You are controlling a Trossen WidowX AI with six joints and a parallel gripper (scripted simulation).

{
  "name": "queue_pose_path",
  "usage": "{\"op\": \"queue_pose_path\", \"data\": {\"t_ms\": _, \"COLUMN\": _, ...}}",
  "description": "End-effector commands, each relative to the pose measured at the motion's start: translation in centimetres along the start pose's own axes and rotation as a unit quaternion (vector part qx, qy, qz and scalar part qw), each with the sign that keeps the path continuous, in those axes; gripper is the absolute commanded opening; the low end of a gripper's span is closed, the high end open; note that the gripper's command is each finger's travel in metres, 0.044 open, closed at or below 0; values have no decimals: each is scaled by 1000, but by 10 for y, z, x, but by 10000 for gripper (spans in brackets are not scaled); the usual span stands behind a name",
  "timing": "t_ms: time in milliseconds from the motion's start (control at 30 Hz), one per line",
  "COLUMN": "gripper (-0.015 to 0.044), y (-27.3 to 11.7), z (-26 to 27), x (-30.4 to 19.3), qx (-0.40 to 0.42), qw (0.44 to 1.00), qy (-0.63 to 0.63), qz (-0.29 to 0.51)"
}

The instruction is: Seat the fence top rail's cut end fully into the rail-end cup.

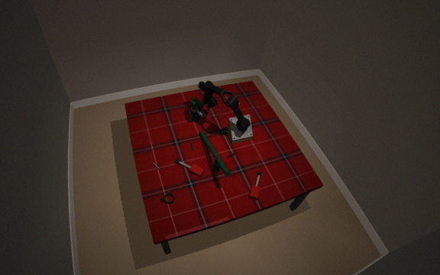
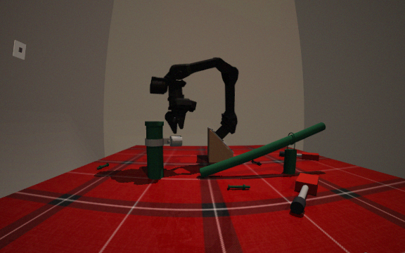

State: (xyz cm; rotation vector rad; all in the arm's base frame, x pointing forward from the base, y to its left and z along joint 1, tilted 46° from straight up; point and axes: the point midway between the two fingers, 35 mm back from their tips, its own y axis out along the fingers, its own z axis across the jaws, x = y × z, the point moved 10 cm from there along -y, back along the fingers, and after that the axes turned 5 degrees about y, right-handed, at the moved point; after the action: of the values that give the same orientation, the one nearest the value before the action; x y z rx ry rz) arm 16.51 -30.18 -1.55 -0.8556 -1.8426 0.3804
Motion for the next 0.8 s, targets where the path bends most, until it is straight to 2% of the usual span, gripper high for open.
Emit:
{"op": "queue_pose_path", "data": {"t_ms": 0, "gripper": 440, "y": 4, "z": 2, "x": 0, "qx": -1, "qw": 1000, "qy": -3, "qz": 1}}
{"op": "queue_pose_path", "data": {"t_ms": 767, "gripper": 440, "y": 42, "z": 0, "x": -1, "qx": -1, "qw": 1000, "qy": -3, "qz": 2}}
